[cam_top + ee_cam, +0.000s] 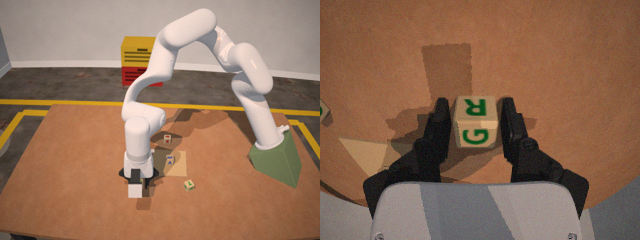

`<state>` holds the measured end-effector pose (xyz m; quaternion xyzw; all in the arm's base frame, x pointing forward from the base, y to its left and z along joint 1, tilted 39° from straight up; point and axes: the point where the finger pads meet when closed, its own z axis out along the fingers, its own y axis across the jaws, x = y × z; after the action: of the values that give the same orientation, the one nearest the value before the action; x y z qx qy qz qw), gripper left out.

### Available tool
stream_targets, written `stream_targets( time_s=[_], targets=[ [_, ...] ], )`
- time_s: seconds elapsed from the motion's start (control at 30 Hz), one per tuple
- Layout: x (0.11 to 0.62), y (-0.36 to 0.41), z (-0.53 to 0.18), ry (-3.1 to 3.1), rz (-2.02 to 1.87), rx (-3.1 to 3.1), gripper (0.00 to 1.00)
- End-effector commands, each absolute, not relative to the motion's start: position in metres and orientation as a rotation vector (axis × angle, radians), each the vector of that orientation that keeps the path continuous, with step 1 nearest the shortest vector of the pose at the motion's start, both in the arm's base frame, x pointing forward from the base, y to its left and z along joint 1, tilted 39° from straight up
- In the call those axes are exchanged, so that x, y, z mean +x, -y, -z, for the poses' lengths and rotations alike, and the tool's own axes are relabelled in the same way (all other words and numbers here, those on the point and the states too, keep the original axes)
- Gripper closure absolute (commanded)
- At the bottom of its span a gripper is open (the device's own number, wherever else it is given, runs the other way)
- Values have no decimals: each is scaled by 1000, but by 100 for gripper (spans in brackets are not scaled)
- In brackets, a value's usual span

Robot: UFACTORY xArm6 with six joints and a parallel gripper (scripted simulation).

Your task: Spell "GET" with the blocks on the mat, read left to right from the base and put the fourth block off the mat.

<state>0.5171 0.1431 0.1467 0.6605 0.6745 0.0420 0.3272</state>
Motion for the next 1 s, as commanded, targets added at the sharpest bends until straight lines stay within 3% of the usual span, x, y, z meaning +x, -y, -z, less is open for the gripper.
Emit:
stream_targets(
  time_s=[0.0, 0.3, 0.33, 0.97],
  targets=[
    [518, -144, -148, -1766, -115, 1729, 53],
    [518, -144, -148, -1766, -115, 1729, 53],
    [518, -144, -148, -1766, -115, 1729, 73],
    [518, -144, -148, -1766, -115, 1729, 73]
  ],
)
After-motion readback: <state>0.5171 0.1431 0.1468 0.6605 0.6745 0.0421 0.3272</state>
